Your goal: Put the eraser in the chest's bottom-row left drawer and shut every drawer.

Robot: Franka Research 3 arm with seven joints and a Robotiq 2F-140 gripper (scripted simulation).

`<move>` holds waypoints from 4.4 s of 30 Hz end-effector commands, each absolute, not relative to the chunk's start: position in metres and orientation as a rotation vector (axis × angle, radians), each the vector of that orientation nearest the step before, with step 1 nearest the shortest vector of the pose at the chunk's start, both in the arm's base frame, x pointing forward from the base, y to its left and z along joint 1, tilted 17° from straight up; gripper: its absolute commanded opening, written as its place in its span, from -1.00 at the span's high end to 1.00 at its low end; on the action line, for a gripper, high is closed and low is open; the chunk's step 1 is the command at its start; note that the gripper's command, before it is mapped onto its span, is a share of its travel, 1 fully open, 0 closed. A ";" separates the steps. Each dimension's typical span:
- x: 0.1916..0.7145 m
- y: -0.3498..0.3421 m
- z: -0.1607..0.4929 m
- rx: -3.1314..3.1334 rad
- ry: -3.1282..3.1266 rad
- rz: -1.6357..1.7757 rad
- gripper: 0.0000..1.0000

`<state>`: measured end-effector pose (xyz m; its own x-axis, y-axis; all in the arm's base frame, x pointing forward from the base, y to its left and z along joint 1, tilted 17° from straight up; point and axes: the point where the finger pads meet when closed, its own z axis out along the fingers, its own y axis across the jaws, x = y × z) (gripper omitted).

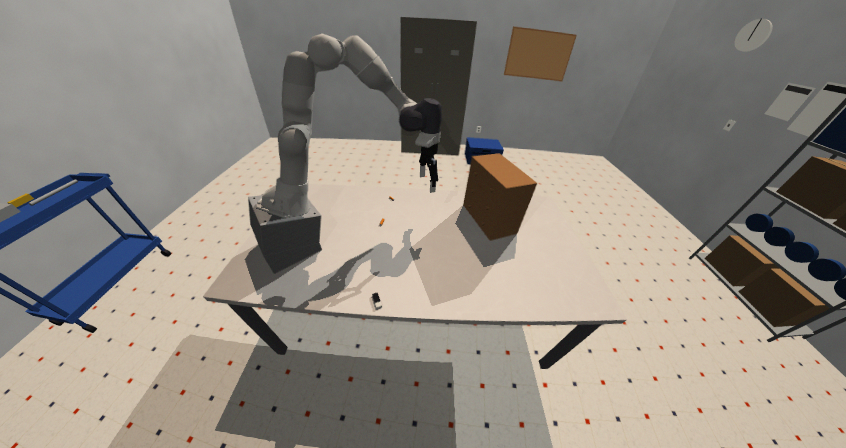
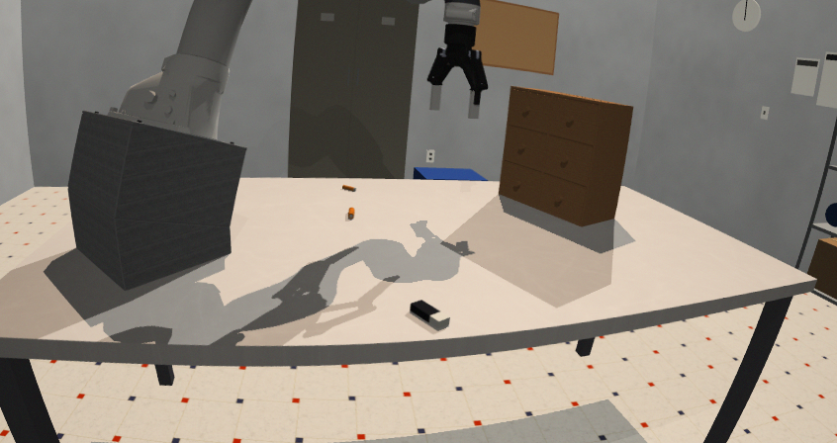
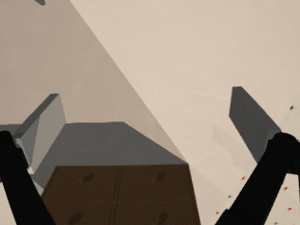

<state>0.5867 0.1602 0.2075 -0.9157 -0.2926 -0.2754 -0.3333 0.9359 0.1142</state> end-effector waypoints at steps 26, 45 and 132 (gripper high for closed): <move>0.590 0.164 0.204 -0.447 2.814 0.240 -1.00; 0.623 0.178 0.184 -0.394 2.597 0.272 -1.00; 0.702 0.211 0.138 -0.275 2.074 0.325 -1.00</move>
<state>0.6972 0.2140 0.1313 -0.5184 -0.0617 -0.8529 -0.3297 0.9347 0.1328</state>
